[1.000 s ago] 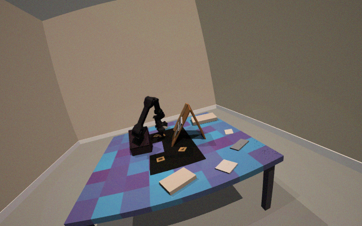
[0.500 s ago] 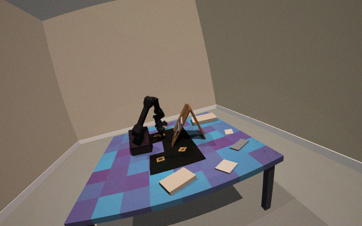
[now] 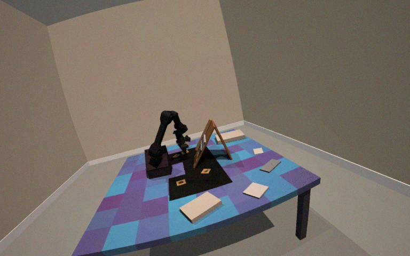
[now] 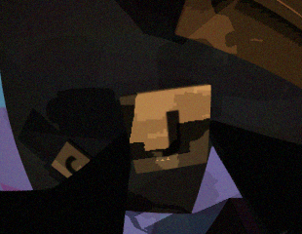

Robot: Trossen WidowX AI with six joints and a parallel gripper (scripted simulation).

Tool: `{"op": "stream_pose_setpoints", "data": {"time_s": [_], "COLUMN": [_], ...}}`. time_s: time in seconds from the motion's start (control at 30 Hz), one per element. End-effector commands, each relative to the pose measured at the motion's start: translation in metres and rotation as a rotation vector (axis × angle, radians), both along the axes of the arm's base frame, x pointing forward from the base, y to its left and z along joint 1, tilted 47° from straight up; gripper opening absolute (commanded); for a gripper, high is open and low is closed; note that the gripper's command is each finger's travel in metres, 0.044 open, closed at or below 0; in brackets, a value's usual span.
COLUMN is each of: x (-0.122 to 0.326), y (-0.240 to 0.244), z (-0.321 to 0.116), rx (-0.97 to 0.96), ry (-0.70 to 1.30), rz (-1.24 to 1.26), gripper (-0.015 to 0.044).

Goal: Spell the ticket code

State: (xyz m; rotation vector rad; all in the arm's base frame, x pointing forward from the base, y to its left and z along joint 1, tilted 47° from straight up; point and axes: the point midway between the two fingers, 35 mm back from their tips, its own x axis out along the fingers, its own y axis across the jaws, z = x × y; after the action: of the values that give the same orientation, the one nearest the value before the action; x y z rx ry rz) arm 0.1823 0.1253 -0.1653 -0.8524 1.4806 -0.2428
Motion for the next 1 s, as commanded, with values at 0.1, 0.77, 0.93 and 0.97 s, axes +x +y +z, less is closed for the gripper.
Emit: {"op": "stream_pose_setpoints", "data": {"time_s": [0.1,0.77,0.93,0.97], "x": [0.02,0.059,0.069,0.071], "y": [0.008,0.008,0.006,0.005], "z": [0.023,0.085,0.102,0.106], "rx": [0.076,0.204,0.234,0.24], "ry": [-0.028,-0.117,-0.16,-0.17], "rz": [0.05,0.181,0.209,0.214], "gripper": [0.0,0.0,0.0,0.0]}}
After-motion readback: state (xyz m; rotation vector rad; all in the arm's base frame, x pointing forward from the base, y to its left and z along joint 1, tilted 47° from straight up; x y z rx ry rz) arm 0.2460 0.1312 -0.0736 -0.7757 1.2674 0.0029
